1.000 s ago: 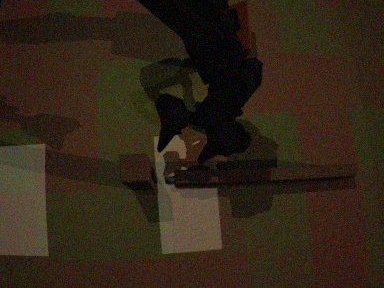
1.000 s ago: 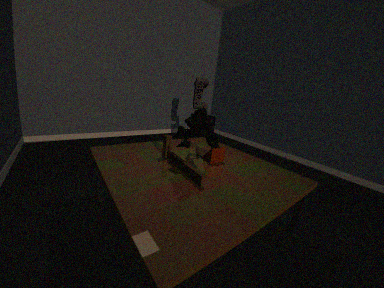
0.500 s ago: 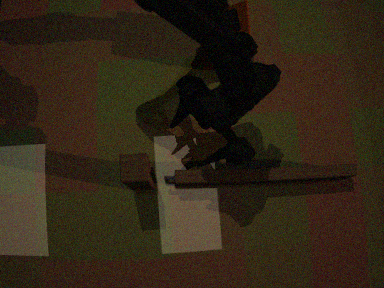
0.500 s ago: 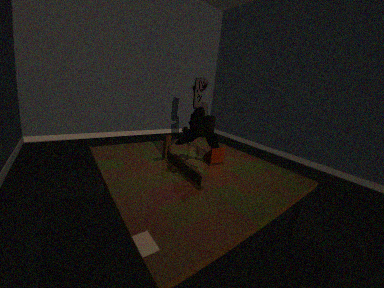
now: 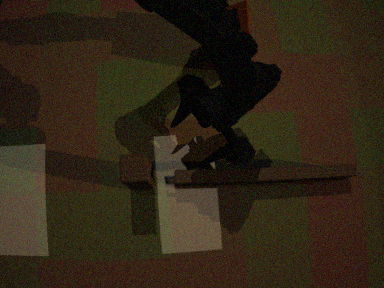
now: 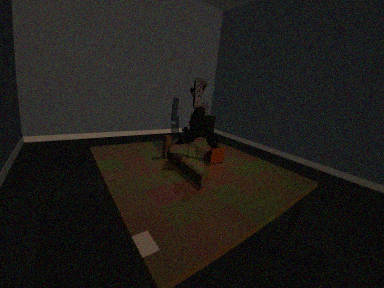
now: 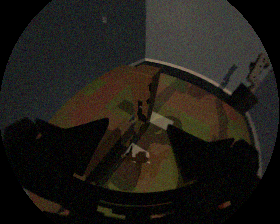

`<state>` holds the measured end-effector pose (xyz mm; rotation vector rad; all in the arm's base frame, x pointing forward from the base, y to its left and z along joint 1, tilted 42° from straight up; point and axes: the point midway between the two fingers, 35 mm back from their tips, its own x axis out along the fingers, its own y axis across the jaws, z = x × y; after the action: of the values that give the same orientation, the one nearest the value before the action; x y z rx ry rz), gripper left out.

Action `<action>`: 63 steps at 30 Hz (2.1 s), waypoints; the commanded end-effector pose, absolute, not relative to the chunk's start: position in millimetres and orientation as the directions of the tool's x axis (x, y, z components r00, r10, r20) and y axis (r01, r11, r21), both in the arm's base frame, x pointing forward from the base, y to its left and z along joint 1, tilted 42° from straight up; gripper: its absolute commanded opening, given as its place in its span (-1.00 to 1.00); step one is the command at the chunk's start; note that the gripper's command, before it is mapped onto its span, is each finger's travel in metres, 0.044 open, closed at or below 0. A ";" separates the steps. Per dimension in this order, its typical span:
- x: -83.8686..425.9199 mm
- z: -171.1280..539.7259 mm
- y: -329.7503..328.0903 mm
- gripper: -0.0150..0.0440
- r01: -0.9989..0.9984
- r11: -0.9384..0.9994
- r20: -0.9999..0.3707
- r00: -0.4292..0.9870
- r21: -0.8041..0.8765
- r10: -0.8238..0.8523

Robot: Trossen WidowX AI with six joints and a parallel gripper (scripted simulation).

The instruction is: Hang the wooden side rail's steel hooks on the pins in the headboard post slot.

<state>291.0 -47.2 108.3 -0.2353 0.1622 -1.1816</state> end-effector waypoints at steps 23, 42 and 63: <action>394.7 64.8 -19.3 1.00 -0.650 0.268 -0.567 0.305 -0.711 -0.766; 359.8 87.6 -16.9 1.00 -0.993 0.118 -0.745 -0.082 0.004 -0.662; 355.7 48.8 -51.7 1.00 -0.993 0.118 -0.744 -0.081 0.004 -0.663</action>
<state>356.8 -49.4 51.8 -1.5976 1.8064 0.7178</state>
